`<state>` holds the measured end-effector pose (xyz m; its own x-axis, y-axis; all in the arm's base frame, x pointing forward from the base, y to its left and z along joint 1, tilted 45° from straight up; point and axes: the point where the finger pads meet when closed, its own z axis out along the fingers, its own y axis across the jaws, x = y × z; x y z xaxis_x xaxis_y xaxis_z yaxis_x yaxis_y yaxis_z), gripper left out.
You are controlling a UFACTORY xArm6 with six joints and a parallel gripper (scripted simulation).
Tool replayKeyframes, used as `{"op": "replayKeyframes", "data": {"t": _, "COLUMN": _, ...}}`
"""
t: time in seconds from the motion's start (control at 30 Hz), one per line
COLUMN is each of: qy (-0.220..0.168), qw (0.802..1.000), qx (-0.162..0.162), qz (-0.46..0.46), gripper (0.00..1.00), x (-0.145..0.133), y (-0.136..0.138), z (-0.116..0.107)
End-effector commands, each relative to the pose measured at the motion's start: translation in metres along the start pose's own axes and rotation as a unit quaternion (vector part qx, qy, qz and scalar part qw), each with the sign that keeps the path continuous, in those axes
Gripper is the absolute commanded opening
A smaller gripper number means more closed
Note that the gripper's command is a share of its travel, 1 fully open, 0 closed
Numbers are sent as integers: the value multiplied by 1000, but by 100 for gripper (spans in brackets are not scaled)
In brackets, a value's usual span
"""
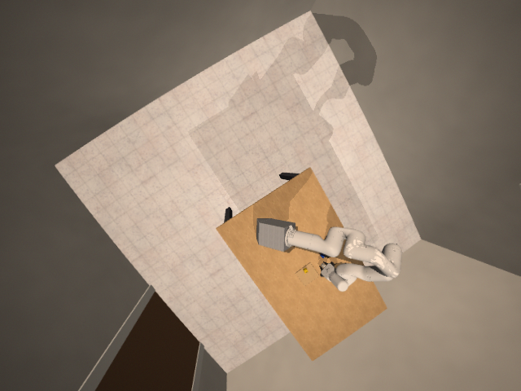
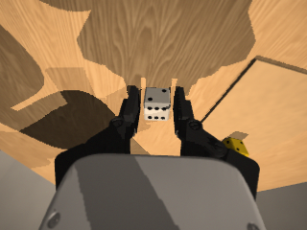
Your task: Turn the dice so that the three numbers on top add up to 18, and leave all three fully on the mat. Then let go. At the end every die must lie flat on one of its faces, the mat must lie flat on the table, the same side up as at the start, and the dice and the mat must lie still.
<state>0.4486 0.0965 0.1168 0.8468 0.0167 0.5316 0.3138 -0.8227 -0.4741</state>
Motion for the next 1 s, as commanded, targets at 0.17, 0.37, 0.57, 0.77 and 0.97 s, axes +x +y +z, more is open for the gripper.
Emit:
{"op": "replayKeyframes", "data": {"t": 0.17, "qy": 1, "qw": 1000, "qx": 0, "qz": 0, "gripper": 42, "x": 1, "y": 0, "z": -1}}
{"op": "replayKeyframes", "data": {"t": 0.37, "qy": 1, "qw": 1000, "qx": 0, "qz": 0, "gripper": 42, "x": 1, "y": 0, "z": -1}}
{"op": "replayKeyframes", "data": {"t": 0.57, "qy": 1, "qw": 1000, "qx": 0, "qz": 0, "gripper": 42, "x": 1, "y": 0, "z": -1}}
{"op": "replayKeyframes", "data": {"t": 0.77, "qy": 1, "qw": 1000, "qx": 0, "qz": 0, "gripper": 21, "x": 1, "y": 0, "z": -1}}
{"op": "replayKeyframes", "data": {"t": 0.97, "qy": 1, "qw": 1000, "qx": 0, "qz": 0, "gripper": 21, "x": 1, "y": 0, "z": -1}}
